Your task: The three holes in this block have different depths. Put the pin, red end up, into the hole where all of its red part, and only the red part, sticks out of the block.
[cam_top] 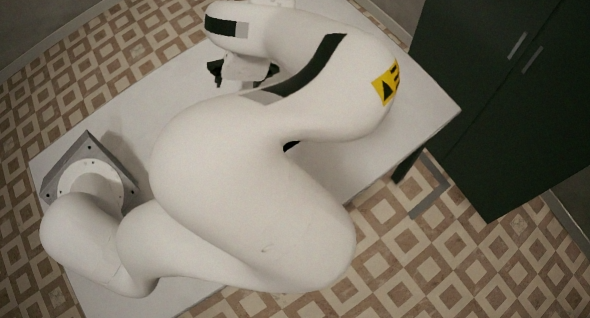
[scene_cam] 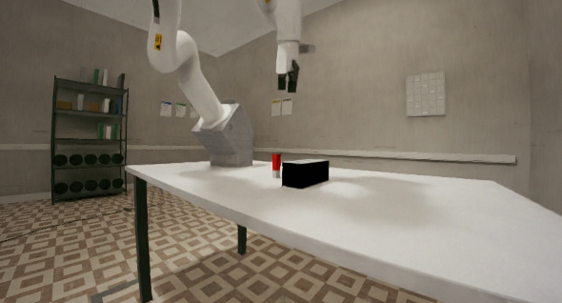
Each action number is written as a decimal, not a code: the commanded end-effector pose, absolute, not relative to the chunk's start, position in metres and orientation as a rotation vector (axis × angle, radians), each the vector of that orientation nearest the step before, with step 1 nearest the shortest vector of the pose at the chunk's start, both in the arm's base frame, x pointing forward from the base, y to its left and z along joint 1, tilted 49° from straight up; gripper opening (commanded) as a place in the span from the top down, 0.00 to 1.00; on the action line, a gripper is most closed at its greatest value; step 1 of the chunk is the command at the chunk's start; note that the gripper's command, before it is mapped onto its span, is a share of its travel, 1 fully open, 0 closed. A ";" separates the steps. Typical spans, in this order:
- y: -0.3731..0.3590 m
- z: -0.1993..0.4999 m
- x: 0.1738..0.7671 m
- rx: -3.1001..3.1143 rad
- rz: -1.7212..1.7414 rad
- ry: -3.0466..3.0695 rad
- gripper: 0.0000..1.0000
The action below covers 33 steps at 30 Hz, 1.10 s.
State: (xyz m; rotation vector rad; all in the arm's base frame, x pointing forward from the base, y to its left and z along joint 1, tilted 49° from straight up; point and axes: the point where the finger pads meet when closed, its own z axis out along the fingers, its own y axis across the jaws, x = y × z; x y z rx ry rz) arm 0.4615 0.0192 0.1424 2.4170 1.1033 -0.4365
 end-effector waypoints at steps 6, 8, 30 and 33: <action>0.020 0.142 0.462 1.929 -0.576 1.483 0.00; 0.020 0.142 0.462 1.929 -0.576 1.483 0.00; 0.020 0.143 0.462 1.775 -0.611 1.576 0.00; 0.020 0.143 0.462 1.776 -0.611 1.576 0.00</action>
